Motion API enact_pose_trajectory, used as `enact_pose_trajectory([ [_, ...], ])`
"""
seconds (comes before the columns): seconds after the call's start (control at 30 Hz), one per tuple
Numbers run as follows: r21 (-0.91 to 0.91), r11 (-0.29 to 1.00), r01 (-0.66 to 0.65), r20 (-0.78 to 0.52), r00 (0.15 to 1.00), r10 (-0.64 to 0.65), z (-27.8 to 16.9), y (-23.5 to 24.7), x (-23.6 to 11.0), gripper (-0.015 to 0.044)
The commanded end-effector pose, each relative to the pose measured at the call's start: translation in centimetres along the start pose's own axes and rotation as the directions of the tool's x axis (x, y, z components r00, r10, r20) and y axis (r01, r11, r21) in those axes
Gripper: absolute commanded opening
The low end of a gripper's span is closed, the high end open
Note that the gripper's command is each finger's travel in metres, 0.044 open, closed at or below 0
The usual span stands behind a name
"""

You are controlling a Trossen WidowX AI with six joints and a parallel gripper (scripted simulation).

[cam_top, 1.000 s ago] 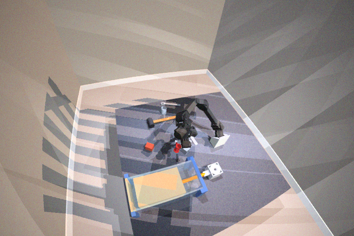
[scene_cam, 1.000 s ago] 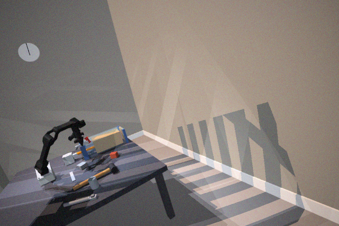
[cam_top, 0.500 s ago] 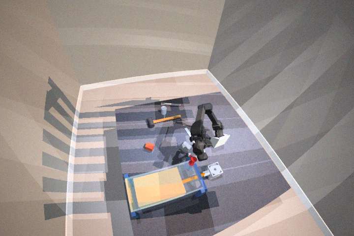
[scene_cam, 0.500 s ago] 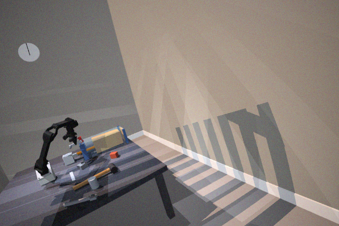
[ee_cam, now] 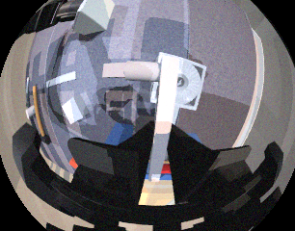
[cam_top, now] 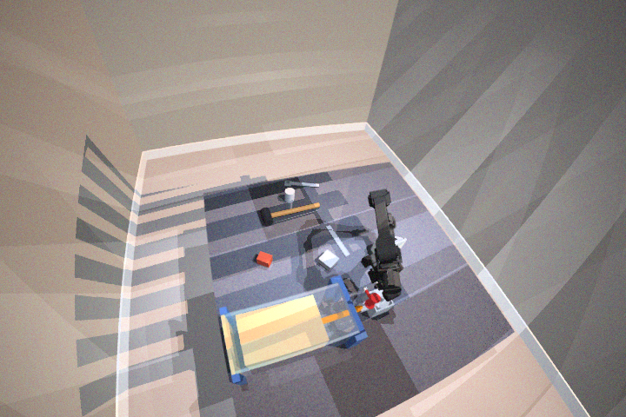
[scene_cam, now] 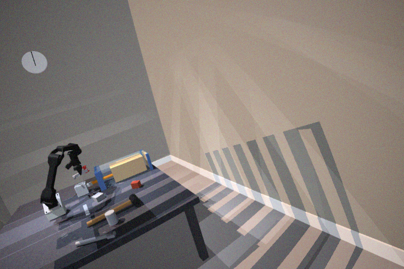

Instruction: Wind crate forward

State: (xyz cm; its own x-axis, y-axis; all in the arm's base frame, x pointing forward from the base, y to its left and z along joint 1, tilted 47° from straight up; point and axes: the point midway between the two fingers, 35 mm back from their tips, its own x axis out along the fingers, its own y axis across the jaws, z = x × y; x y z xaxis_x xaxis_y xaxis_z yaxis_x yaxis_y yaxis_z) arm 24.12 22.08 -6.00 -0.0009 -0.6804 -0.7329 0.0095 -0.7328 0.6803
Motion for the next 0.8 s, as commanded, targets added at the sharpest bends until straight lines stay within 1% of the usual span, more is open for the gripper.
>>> enact_pose_trajectory([
  [0.0, -0.041, 0.999, -0.015, -0.002, 1.0, 0.015, 2.5, -2.0, 0.6, 0.0],
  [0.13, -0.077, 0.996, -0.035, -0.003, 0.999, 0.035, 4.6, -3.5, 1.3, 0.0],
  [0.3, -0.073, 0.997, -0.019, -0.003, 1.0, 0.019, 4.1, -3.1, 1.2, 0.0],
  [0.47, -0.074, 0.996, 0.044, -0.003, 0.999, -0.044, 4.1, -3.1, 1.2, 0.0],
  [0.77, -0.075, 0.978, 0.195, -0.005, 0.981, -0.196, 4.1, -3.1, 1.2, 0.0],
])
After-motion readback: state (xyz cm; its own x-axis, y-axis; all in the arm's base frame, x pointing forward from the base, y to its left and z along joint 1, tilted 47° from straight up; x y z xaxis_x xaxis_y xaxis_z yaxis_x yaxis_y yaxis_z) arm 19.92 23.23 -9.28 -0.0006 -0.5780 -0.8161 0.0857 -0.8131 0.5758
